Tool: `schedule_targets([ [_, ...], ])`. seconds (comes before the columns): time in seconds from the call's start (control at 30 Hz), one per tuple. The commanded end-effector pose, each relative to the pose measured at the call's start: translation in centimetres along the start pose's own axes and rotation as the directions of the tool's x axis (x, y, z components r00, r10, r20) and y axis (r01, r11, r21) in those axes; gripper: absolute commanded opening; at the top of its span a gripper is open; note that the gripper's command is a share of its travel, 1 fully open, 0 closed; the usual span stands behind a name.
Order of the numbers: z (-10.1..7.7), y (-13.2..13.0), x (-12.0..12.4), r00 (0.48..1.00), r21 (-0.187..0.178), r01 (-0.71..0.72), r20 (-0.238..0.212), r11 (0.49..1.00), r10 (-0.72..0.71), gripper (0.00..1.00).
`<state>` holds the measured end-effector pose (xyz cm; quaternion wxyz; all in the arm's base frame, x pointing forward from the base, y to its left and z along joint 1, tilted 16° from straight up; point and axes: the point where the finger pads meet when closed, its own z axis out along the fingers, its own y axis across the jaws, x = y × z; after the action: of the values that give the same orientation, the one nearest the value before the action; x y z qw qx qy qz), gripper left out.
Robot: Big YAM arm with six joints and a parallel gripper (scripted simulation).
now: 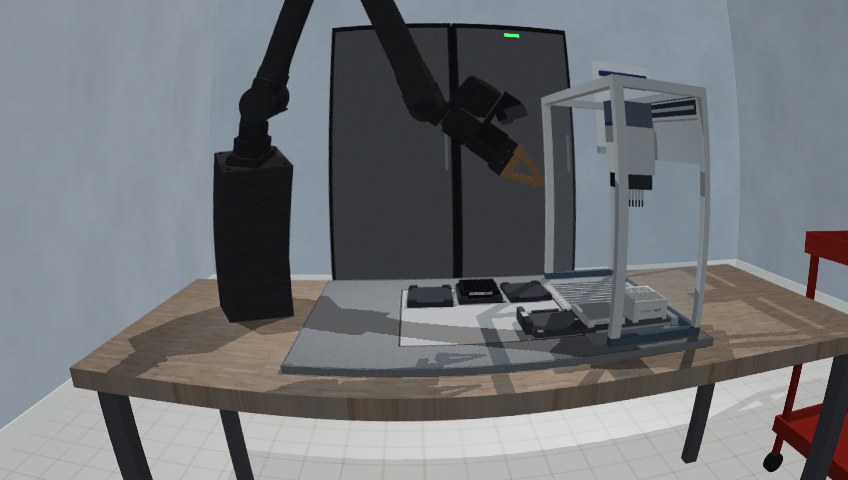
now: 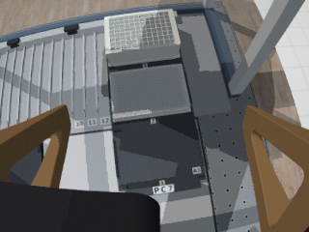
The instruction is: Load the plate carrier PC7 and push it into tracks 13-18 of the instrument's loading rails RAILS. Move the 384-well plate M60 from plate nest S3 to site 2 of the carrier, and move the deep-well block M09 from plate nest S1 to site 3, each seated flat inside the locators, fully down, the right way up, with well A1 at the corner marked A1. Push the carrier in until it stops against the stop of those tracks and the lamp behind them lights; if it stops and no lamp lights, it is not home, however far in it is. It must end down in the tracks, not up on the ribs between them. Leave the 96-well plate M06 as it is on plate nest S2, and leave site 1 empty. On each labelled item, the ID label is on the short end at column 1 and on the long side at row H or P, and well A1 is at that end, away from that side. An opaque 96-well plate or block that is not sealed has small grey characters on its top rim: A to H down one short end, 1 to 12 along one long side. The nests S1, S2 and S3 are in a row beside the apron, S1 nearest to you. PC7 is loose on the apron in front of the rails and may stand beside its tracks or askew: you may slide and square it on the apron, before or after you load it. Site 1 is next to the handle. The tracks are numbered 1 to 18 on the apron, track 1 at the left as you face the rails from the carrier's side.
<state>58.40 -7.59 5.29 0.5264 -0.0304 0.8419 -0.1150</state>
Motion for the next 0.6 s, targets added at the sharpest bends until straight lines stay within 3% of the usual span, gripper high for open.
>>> schedule_targets([
  [0.0, -1.3, -1.7, -1.8, 0.998, 0.027, 0.001, 0.06, 1.0, -0.002, 1.0],
  [0.53, -5.7, -2.8, 1.6, 0.998, 0.027, 0.003, 0.056, 1.0, -0.005, 1.0],
  [0.57, -5.1, -2.9, 2.1, 1.0, 0.028, 0.001, 0.002, 1.0, -0.001, 1.0],
])
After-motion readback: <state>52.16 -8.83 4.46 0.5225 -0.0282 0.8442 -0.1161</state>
